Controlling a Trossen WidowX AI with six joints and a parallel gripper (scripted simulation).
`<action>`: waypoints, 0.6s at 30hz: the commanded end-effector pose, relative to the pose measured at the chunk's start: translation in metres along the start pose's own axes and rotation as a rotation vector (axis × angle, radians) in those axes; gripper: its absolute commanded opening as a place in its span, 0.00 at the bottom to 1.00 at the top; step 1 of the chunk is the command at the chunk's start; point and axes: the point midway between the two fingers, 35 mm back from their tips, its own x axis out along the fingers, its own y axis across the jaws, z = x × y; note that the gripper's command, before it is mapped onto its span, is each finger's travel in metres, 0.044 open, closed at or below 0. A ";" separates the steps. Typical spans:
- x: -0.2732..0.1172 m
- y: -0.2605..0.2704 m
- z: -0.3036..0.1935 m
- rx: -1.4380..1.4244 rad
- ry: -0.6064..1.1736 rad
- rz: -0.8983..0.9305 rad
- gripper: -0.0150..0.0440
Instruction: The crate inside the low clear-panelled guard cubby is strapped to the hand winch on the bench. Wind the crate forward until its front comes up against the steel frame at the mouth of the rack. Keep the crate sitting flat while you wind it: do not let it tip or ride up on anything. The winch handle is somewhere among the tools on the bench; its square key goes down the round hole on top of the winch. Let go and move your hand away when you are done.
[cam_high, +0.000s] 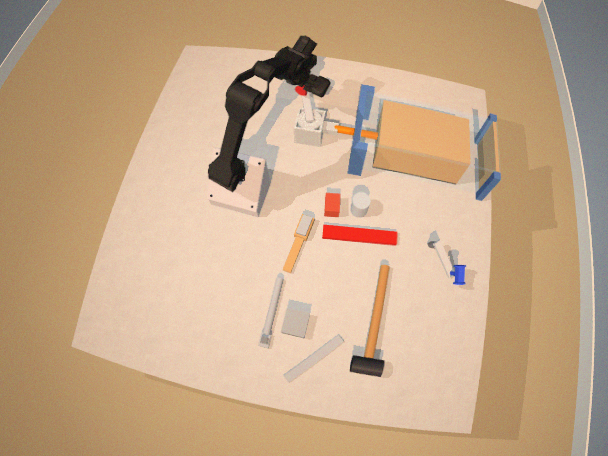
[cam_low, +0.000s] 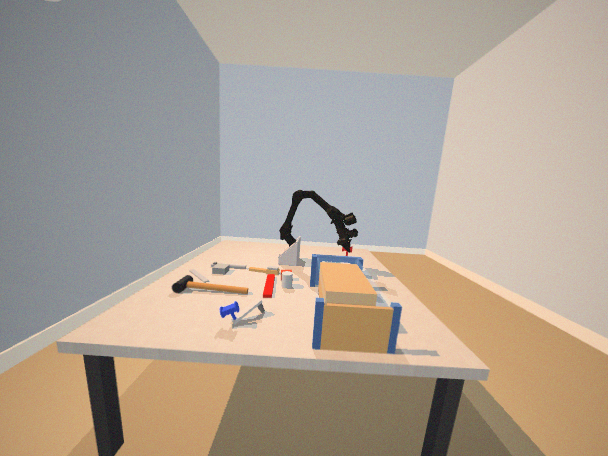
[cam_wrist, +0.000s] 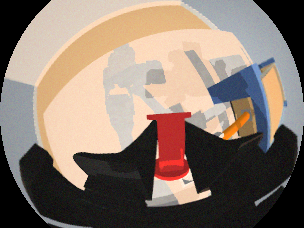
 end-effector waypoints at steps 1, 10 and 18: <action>-0.003 0.013 -0.013 -0.011 0.025 0.022 0.25; -0.008 0.021 -0.024 -0.011 0.025 0.023 0.25; -0.013 0.027 -0.034 -0.012 0.026 0.023 0.25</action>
